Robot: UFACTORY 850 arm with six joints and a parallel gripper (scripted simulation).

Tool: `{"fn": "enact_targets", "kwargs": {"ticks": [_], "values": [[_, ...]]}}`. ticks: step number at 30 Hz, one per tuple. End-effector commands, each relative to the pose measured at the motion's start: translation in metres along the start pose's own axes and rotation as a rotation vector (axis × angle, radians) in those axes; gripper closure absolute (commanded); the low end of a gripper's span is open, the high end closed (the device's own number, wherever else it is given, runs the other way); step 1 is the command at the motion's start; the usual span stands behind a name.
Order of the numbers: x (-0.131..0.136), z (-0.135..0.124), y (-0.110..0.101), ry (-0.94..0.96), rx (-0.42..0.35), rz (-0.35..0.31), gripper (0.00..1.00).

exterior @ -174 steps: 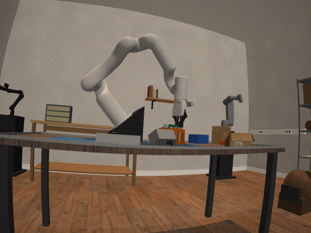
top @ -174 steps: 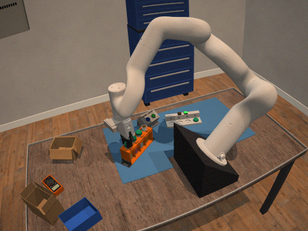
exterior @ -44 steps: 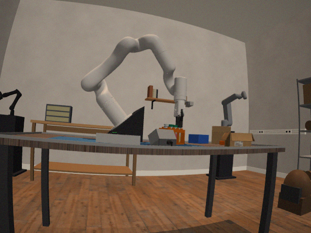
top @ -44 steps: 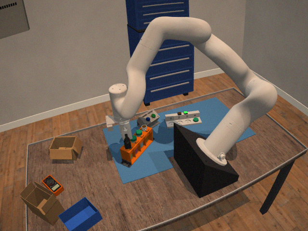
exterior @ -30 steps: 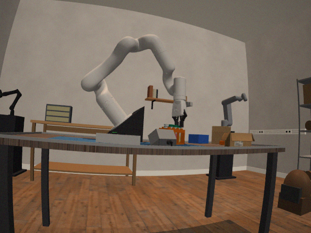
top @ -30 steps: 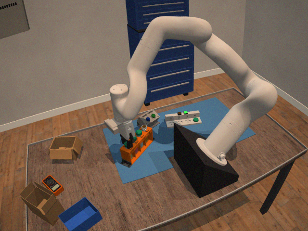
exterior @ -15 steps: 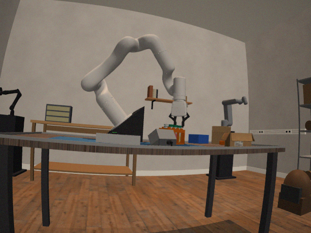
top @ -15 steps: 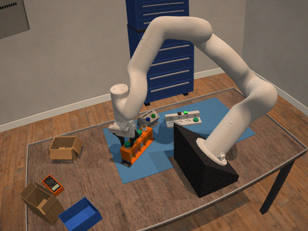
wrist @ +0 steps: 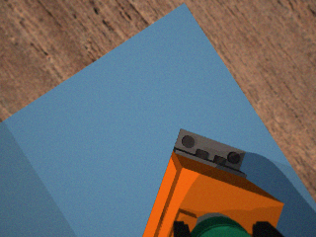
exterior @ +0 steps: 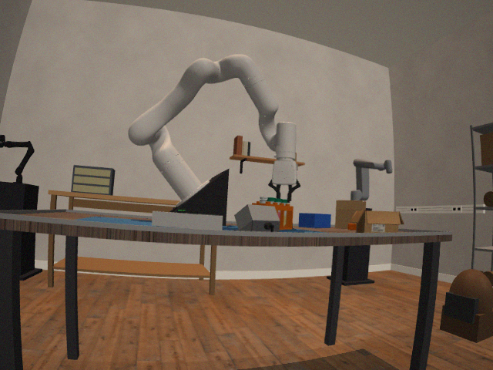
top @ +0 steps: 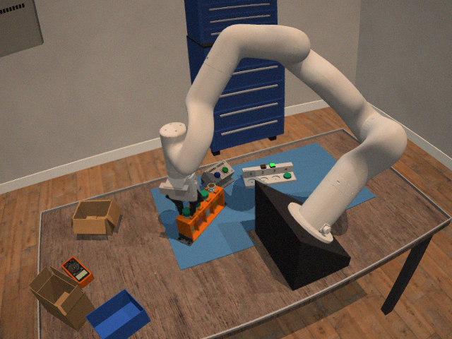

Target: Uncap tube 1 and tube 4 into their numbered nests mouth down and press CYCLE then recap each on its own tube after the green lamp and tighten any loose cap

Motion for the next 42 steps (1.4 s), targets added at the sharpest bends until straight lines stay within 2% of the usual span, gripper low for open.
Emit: {"fn": "enact_targets", "kwargs": {"ticks": [1, 2, 8, 10, 18, 24, 25, 37, 42], "values": [[0.001, 0.000, -0.001, 0.000, 0.000, -0.002, 1.00], [0.001, 0.000, -0.001, 0.000, 0.000, -0.002, 1.00], [0.001, 0.000, -0.001, 0.300, 0.000, -0.002, 1.00], [0.001, 0.000, -0.001, 0.300, 0.000, -0.002, 1.00], [0.001, 0.000, 0.000, 0.685, 0.001, -0.002, 1.00], [0.001, 0.000, 0.000, 0.685, 0.001, -0.002, 1.00], [0.001, 0.000, 0.000, 0.685, 0.001, -0.002, 0.54], [0.001, 0.000, 0.000, 0.685, 0.001, -0.002, 0.54], [0.001, 0.000, -0.015, 0.685, 0.001, -0.002, 0.54]]}}
Point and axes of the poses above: the point where the finger pads meet when closed, its own y axis out along the fingers, its own x axis across the jaws, z = x × y, the point moved 7 cm from there along -y, back along the fingers, and after that the axes turned 14 degrees about -y, right-handed, at the moved point
